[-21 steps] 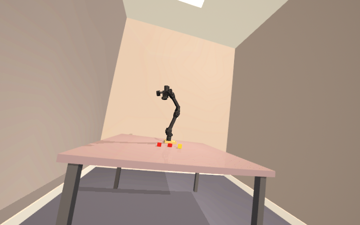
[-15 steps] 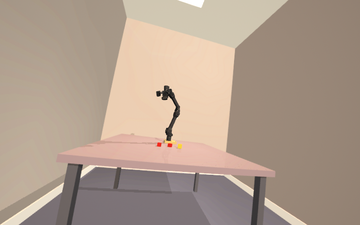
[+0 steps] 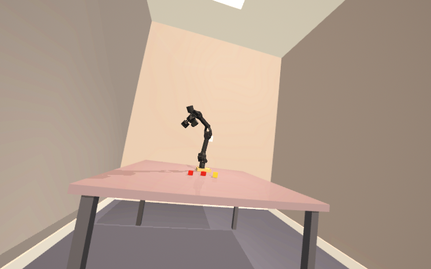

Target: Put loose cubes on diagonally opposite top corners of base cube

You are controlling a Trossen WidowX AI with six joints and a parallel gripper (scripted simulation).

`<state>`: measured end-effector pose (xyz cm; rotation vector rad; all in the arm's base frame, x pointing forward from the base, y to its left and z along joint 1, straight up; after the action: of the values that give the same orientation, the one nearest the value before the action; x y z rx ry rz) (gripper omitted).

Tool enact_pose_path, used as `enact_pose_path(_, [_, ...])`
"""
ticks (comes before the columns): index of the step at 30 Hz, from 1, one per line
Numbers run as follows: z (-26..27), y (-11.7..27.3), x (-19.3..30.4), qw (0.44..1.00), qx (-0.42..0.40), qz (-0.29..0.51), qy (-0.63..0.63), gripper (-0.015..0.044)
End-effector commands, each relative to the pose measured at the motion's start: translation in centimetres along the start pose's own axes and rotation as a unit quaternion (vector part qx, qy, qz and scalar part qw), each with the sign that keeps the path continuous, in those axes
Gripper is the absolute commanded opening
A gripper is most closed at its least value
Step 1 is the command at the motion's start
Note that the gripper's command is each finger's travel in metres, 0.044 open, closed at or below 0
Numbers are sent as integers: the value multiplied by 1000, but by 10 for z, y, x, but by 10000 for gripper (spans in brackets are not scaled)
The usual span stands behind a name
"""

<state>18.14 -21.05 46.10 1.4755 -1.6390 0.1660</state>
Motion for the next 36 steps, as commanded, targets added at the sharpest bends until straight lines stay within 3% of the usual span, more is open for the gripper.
enact_pose_path(1, [16, -48, -21, 991, -50, -72, -100, 265])
enact_pose_path(13, [42, -145, -106, 904, -251, -206, -278, 265])
enact_pose_path(23, [55, -189, -189, 808, -439, -233, -317, 265])
enact_pose_path(36, [66, -201, -207, 800, -454, -232, -316, 265])
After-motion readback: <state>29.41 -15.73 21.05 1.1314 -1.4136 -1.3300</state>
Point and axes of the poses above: the point midway between the two fingers, 35 mm back from their tips, its own y axis back along the fingers, its own z axis across the jaws, x = y × z, the point moved 7 cm from there along y, back along the fingers, and after that the axes turned 10 degrees about y, right-handed, at the moved point
